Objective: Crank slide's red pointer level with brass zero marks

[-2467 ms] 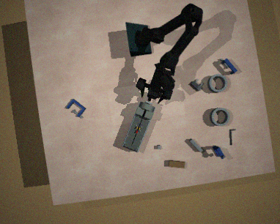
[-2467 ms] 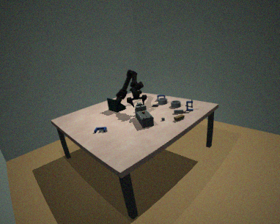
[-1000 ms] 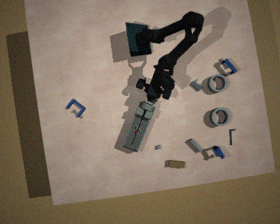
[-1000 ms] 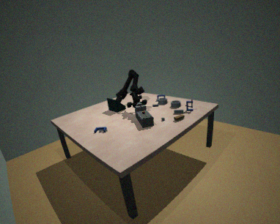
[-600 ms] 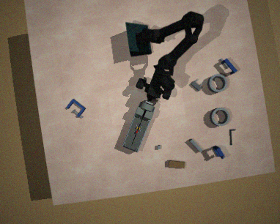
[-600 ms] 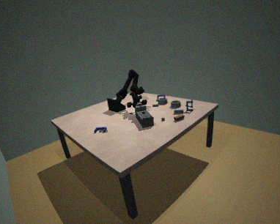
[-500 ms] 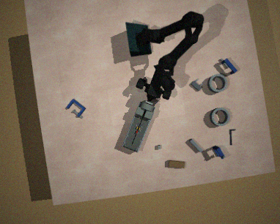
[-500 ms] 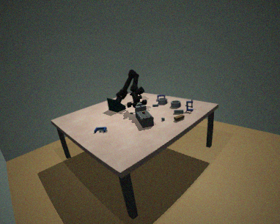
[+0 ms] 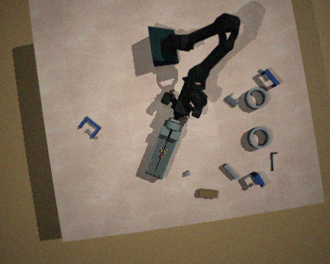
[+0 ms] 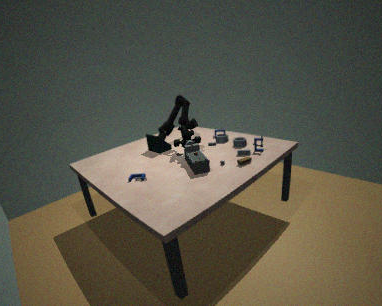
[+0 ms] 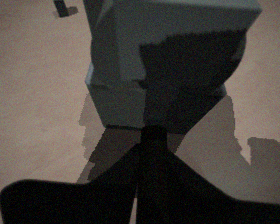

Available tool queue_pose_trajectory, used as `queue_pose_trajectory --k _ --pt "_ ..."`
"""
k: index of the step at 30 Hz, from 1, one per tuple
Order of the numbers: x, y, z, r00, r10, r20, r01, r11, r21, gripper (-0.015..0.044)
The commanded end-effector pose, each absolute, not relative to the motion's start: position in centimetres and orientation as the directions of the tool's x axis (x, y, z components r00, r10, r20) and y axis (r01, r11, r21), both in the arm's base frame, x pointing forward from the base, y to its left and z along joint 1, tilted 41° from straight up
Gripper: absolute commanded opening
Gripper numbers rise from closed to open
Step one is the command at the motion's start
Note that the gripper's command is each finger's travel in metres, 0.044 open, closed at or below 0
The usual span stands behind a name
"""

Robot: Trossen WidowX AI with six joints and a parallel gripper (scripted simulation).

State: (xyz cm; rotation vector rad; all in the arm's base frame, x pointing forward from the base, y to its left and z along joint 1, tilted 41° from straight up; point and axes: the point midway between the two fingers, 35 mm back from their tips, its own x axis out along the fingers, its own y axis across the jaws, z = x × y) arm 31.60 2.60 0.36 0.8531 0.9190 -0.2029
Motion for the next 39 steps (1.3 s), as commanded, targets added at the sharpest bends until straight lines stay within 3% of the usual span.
queue_pose_trajectory --k 1,39 --pt "32.05 3.21 0.89 0.622 0.21 -0.754 0.473 0.666 0.576 0.0" --pt "32.25 3.41 1.31 0.622 0.21 -0.754 0.473 0.666 0.576 0.0"
